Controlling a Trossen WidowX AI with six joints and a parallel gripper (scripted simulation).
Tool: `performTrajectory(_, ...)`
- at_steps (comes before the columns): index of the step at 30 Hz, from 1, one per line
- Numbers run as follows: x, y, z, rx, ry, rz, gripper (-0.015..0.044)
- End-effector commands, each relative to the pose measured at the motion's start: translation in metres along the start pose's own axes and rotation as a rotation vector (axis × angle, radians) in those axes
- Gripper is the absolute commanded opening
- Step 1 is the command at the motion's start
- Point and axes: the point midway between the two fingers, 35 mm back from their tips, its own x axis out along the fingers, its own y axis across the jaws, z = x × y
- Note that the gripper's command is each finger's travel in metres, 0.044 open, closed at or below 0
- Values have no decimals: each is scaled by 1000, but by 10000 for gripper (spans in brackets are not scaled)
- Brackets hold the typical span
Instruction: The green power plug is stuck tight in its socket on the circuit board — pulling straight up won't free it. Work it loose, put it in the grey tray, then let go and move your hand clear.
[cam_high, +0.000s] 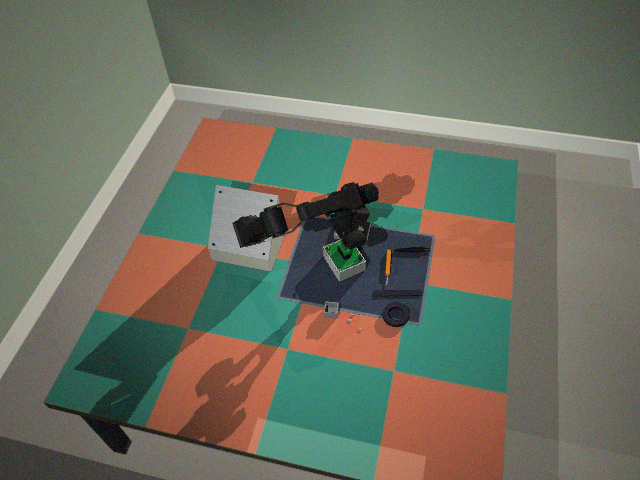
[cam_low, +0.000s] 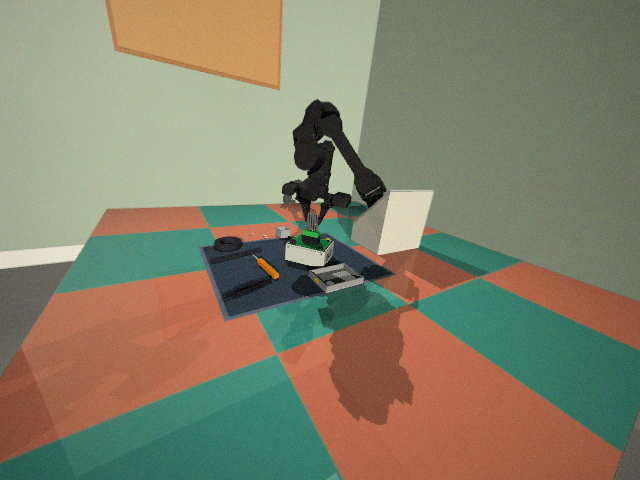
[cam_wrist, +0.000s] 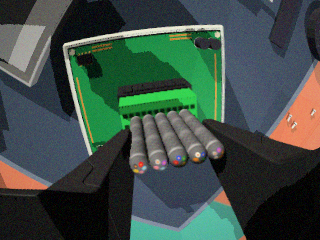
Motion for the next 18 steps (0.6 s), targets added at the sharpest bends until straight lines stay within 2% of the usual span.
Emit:
performTrajectory(1,-13,10,0,-19,-21,-82,0)
performTrajectory(5,-14,7,0,-19,-21,-54,0)
performTrajectory(14,-16,-12,1,-21,-18,172,0)
performTrajectory(18,-16,-14,1,-21,-17,186,0)
